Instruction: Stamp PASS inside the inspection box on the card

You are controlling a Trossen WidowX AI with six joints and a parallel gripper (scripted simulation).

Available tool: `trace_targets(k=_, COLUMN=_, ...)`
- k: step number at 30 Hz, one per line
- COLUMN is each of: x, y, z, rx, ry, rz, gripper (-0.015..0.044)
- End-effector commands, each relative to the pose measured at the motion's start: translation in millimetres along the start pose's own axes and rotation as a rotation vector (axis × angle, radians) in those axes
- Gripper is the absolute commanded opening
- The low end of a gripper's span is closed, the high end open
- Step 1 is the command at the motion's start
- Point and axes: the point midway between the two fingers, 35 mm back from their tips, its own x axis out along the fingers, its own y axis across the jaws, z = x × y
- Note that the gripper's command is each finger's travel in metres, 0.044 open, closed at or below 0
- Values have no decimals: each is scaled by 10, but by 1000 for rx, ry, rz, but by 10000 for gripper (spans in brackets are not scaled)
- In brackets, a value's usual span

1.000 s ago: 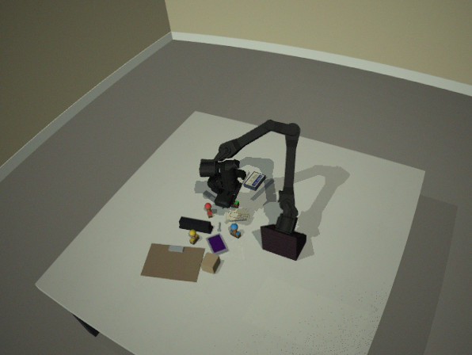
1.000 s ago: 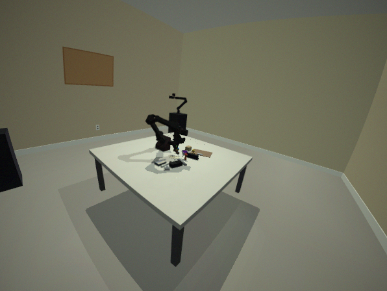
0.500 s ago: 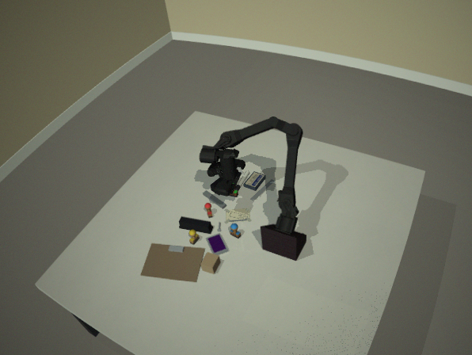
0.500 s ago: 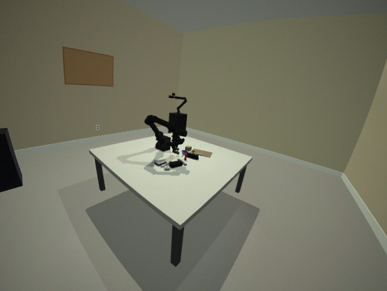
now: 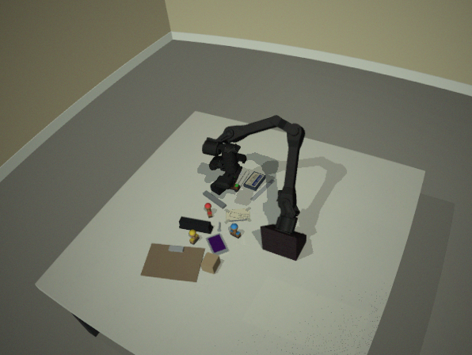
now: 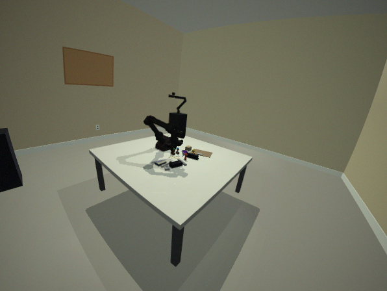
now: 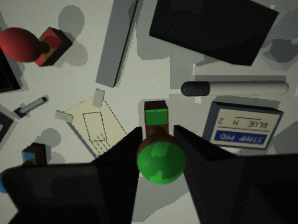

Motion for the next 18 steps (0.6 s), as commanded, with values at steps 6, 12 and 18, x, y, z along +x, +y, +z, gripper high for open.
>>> trace_targets(k=6, x=160, y=-2, z=-2, rx=-6, ry=5, rz=-3, gripper=0)
trace_targets(k=12, x=259, y=-1, z=0, rx=-6, ry=5, rz=-2, gripper=0)
trace_targets(k=18, x=358, y=-1, z=-2, rx=-6, ry=5, rz=-3, gripper=0)
